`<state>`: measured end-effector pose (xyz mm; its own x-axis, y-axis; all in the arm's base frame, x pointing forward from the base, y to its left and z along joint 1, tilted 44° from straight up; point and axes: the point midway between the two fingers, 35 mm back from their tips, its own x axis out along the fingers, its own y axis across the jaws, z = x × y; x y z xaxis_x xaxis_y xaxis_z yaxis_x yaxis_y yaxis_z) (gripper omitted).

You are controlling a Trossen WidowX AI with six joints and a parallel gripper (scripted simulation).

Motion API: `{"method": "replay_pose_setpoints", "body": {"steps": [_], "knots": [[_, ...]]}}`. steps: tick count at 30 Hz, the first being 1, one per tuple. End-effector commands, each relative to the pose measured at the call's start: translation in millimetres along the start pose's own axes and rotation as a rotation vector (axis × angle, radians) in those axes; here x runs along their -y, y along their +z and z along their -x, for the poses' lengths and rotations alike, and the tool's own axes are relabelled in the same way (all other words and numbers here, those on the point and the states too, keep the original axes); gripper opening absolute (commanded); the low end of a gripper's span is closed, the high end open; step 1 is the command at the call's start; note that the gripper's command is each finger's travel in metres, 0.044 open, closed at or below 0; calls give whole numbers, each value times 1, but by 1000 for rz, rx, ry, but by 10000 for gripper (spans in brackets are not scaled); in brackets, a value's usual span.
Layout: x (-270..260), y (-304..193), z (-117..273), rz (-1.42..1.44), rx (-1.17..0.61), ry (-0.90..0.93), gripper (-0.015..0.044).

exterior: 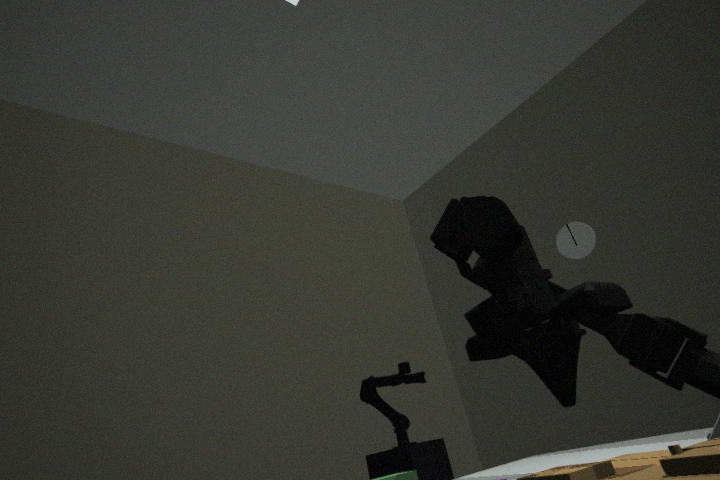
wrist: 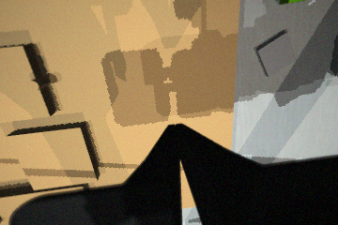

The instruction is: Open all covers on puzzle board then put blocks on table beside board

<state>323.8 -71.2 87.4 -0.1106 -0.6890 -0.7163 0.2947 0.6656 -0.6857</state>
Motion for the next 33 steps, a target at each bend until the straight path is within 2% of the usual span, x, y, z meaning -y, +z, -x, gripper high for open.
{"method": "replay_pose_setpoints", "body": {"steps": [1,33], "knots": [[-1,-1,0,-1,-5,3,0],[-2,0,-26,-1,-5,3,0]]}}
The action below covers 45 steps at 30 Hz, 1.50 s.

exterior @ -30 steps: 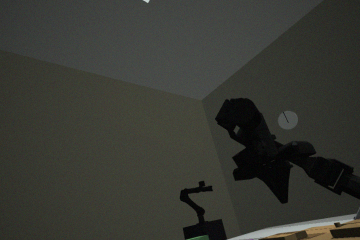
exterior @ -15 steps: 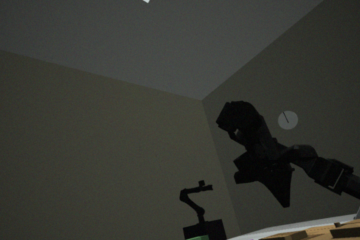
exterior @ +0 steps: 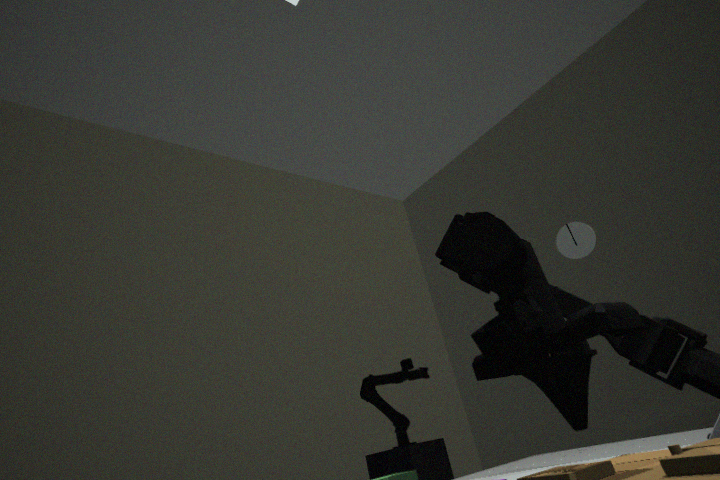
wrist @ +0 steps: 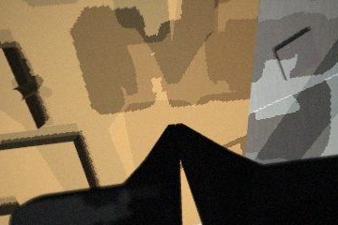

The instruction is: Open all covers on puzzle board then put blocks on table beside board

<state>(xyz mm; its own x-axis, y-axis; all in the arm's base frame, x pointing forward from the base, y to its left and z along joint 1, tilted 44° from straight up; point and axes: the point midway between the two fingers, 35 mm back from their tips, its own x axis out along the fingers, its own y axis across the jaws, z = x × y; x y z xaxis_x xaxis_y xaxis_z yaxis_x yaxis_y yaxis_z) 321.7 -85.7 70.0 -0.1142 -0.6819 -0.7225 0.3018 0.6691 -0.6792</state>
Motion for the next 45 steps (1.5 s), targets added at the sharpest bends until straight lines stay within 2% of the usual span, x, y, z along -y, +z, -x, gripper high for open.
{"method": "replay_pose_setpoints", "body": {"steps": [1,32,45], "knots": [[0,0,-5,5,1,-5,0],[1,-2,-35,5,2,-7,0],[1,9,-34,4,2,-7,0]]}}
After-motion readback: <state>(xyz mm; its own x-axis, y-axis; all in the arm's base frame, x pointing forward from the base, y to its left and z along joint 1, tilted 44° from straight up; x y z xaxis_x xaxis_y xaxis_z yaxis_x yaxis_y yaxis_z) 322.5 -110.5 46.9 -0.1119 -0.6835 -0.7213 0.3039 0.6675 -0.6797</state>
